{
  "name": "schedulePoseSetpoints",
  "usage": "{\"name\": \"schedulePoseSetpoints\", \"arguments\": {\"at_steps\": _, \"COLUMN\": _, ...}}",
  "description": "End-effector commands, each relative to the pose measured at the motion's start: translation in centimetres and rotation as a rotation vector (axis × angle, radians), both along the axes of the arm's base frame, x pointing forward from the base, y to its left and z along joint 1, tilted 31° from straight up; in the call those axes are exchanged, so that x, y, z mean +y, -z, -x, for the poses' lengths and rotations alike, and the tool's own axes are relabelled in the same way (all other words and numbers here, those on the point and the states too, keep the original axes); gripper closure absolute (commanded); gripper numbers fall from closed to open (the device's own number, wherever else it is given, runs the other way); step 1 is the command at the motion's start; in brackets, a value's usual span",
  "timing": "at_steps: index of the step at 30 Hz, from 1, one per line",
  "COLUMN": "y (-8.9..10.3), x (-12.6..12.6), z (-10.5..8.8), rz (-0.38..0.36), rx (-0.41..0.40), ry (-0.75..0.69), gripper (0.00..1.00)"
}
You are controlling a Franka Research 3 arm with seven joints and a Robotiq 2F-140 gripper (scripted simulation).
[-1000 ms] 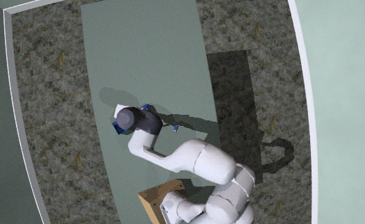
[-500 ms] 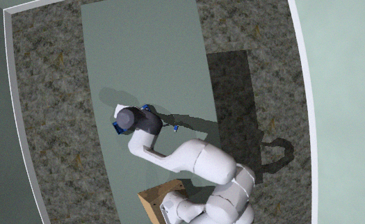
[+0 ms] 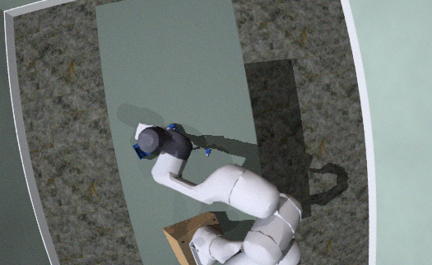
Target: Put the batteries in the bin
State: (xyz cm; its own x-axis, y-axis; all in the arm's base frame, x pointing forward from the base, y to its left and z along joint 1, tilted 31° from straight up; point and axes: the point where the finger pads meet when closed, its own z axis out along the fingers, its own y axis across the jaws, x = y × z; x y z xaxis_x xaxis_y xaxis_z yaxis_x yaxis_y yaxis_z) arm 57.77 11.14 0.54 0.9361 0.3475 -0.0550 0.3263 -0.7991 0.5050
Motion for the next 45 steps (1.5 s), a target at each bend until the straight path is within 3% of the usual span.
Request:
{"name": "schedulePoseSetpoints", "arguments": {"at_steps": 1, "y": 0.4, "x": 0.3, "z": 0.4, "rz": 0.001, "rx": 0.007, "ry": -0.001, "gripper": 0.95}}
{"name": "schedulePoseSetpoints", "arguments": {"at_steps": 19, "y": 4.3, "x": 6.7, "z": 3.0, "rz": 0.001, "rx": 0.007, "ry": -0.001, "gripper": 0.95}}
{"name": "schedulePoseSetpoints", "arguments": {"at_steps": 28, "y": 4.3, "x": 6.7, "z": 3.0, "rz": 0.001, "rx": 0.007, "ry": -0.001, "gripper": 0.95}}
{"name": "schedulePoseSetpoints", "arguments": {"at_steps": 45, "y": 7.8, "x": 4.7, "z": 2.5, "rz": 0.001, "rx": 0.007, "ry": -0.001, "gripper": 0.95}}
